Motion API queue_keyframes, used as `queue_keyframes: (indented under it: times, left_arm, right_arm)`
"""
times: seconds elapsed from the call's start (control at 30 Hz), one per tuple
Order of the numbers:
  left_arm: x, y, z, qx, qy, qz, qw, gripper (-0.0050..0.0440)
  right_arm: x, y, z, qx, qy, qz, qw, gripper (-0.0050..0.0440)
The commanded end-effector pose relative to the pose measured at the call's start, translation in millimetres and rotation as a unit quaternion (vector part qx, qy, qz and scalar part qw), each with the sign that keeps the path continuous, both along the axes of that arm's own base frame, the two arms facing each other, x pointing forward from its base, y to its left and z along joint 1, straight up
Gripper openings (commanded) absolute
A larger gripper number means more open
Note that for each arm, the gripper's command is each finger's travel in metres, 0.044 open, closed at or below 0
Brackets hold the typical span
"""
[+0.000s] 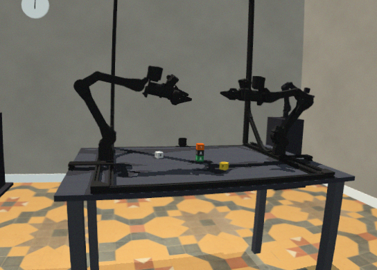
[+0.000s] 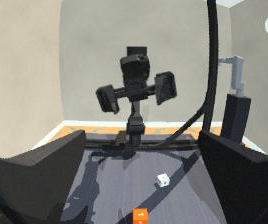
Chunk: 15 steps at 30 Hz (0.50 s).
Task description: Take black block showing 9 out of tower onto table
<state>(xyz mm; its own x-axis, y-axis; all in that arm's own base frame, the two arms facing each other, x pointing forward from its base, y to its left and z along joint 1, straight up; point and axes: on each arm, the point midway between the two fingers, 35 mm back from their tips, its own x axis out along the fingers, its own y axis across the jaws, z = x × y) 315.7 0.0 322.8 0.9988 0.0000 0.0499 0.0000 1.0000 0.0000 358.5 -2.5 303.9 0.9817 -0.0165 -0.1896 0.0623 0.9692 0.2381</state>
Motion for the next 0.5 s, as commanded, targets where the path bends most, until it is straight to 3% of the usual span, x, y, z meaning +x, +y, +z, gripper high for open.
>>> queue_keyframes:
  times: [0.0,0.13,0.2,0.27,0.47]
  left_arm:
    - [0,0,0,0.000,0.000,0.000,1.000,0.0400]
    - [0,0,0,0.000,0.000,0.000,1.000,0.0400]
    - [0,0,0,0.000,0.000,0.000,1.000,0.0400]
    - [0,0,0,0.000,0.000,0.000,1.000,0.0400]
    - [0,0,0,0.000,0.000,0.000,1.000,0.0400]
  right_arm:
    - [26,-3,-18,0.079,0.080,-0.032,0.993,0.0400]
    - [44,-5,-37,0.138,0.145,-0.065,0.978,0.0400]
    - [44,-5,-37,0.138,0.145,-0.065,0.978,0.0400]
    - [51,-6,-53,0.174,0.195,-0.093,0.961,0.0400]
    - [73,-9,-84,0.254,0.279,-0.169,0.911,0.0400]
